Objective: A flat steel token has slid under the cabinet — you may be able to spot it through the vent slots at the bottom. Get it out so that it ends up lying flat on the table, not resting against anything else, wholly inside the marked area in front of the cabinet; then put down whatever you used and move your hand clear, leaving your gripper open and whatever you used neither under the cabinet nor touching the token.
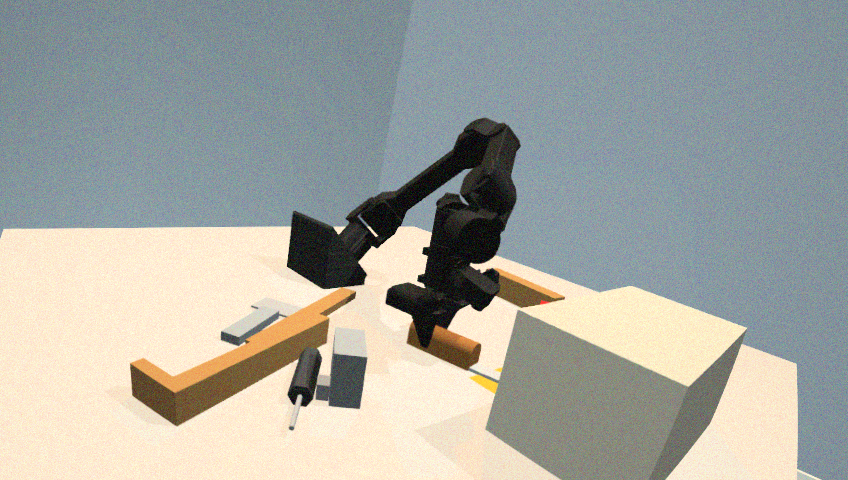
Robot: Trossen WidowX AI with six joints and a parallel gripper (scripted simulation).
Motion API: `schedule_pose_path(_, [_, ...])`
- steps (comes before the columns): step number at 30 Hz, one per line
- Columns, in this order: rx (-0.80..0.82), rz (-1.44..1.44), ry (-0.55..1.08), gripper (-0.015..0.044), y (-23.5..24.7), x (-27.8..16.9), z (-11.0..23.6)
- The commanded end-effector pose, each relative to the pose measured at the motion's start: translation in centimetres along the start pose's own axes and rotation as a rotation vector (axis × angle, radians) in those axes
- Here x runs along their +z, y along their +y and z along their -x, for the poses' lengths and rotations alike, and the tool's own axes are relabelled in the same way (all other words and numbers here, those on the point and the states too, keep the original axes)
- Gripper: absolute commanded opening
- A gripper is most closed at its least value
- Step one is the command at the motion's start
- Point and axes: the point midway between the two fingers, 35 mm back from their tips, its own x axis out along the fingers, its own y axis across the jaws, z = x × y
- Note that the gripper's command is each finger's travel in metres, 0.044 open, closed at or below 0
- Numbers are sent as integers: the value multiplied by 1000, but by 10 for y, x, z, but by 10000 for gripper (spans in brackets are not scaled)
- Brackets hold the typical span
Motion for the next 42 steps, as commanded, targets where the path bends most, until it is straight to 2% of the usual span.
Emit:
schedule_pose_path(1, [2, 0, 1, 0, 0, -5, -1])
schedule_pose_path(42, [1, -3, 4, 0, -2, -58, -1])
